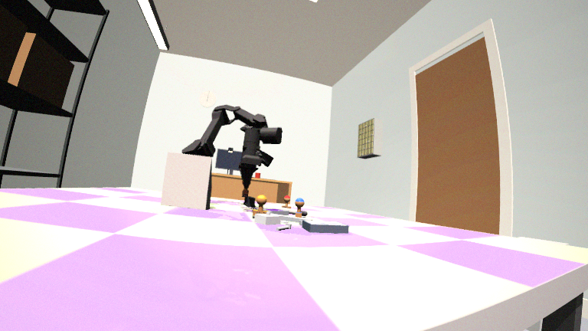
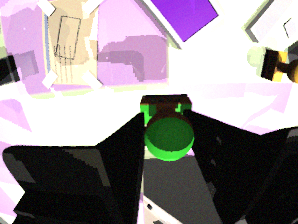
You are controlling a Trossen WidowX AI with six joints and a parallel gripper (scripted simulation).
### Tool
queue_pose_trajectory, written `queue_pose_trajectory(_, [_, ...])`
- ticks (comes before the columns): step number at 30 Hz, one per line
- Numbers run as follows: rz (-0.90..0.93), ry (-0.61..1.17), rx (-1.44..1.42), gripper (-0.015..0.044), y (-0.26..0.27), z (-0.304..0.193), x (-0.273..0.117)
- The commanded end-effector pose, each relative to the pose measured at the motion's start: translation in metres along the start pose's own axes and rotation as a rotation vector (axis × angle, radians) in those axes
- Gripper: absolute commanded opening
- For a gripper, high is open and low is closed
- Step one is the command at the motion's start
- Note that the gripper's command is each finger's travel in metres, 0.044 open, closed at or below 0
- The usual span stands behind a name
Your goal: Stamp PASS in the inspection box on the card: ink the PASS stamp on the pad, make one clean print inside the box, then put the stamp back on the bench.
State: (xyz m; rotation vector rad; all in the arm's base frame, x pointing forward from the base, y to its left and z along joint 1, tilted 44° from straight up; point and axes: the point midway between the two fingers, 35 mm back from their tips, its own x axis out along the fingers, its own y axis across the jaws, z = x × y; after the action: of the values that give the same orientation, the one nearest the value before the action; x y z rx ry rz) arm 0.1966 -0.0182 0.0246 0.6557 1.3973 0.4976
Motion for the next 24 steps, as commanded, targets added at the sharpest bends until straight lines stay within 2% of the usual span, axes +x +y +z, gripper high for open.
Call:
queue_pose_trajectory(1, [-0.008,-0.005,-0.006,0.0000,-0.001,0.001,-0.004])
queue_pose_trajectory(19, [-0.008,-0.004,-0.006,0.0000,0.001,0.000,-0.013])
queue_pose_trajectory(24, [-0.008,-0.005,-0.007,0.0000,-0.003,0.015,-0.015])
